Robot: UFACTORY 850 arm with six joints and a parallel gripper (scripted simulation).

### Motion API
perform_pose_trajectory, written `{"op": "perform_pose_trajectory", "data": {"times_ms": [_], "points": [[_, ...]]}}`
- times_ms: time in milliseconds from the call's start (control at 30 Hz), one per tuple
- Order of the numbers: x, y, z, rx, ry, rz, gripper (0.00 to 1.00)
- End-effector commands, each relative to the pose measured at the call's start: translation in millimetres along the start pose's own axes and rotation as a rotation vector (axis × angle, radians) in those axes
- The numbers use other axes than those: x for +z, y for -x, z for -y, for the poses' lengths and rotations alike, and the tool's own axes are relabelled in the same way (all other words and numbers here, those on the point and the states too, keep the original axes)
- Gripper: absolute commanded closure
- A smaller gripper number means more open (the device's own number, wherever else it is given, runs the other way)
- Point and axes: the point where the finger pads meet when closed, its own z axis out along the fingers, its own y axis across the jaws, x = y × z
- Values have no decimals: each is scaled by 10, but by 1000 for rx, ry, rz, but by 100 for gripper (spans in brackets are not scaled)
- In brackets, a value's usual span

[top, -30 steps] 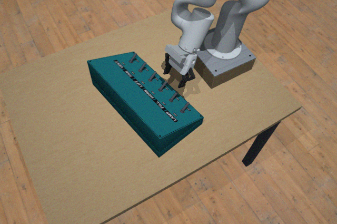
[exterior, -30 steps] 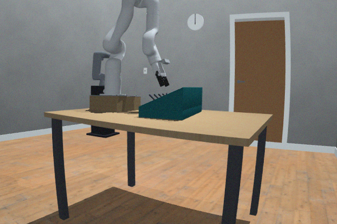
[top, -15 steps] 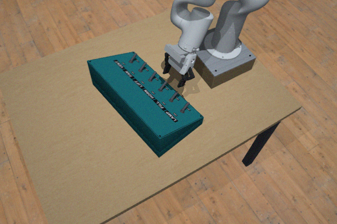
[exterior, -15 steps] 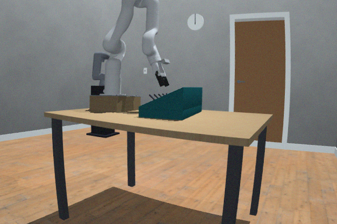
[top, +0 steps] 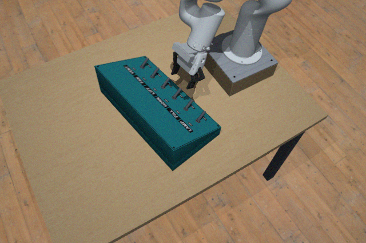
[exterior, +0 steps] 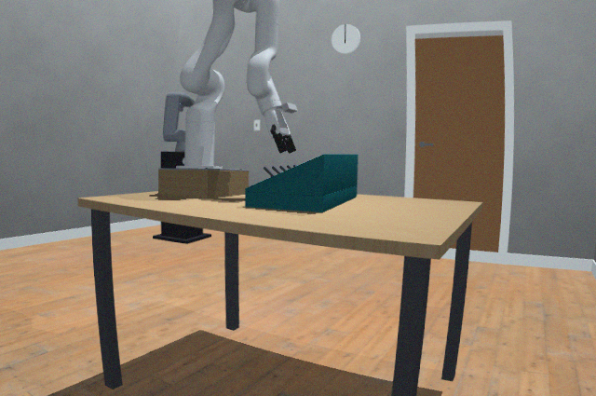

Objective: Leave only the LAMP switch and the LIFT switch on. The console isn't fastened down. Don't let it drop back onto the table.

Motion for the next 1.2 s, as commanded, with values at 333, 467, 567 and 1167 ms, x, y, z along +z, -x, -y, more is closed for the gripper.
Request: {"op": "perform_pose_trajectory", "data": {"times_ms": [333, 467, 567, 1167], "points": [[2, -12, -325, 0, -4, -1, 0], [2, -11, -333, 0, -4, -1, 0], [2, -11, -333, 0, -4, -1, 0], [2, -11, -333, 0, -4, -1, 0]]}}
